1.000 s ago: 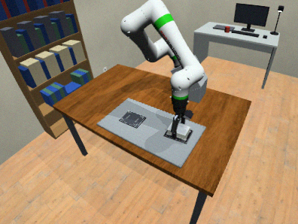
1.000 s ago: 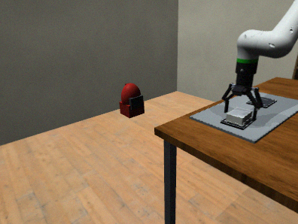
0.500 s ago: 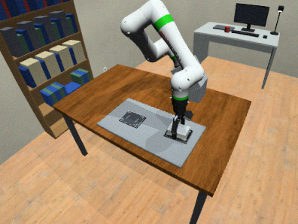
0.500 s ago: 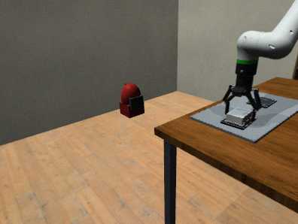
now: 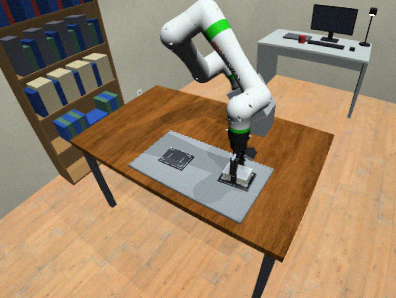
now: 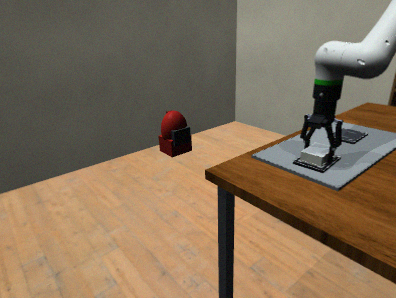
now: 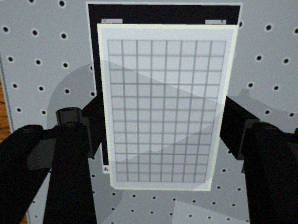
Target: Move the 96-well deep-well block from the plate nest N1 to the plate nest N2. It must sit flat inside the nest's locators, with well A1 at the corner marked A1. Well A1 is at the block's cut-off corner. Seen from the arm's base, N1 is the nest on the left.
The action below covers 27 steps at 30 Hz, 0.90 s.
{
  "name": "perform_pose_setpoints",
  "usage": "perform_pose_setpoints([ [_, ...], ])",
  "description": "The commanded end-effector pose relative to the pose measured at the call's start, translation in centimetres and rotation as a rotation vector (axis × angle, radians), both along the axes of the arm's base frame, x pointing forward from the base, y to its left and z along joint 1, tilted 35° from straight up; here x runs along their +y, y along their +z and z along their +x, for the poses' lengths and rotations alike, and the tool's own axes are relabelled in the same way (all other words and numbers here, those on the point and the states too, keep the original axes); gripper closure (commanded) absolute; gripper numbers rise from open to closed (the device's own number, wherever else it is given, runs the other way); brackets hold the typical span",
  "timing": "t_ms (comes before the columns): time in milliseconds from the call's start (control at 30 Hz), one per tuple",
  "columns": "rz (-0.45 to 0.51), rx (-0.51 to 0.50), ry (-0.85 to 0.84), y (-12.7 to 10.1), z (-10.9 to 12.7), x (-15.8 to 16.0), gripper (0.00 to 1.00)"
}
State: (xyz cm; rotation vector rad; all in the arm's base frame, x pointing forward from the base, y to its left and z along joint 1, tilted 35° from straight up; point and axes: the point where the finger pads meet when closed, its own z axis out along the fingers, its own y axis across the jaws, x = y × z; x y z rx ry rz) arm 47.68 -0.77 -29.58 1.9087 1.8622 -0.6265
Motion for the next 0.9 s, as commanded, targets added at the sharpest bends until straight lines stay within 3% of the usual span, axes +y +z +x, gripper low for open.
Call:
perform_pose_setpoints([
  [0,0.001,-0.002,0.001,0.05,0.1,0.1,0.37],
  [767,0.001,-0.002,0.001,0.12,0.1,0.14,0.4],
  [800,0.001,-0.002,0.001,0.12,0.1,0.14,0.9],
  [867,0.001,-0.002,0.001,0.12,0.1,0.14,0.9],
])
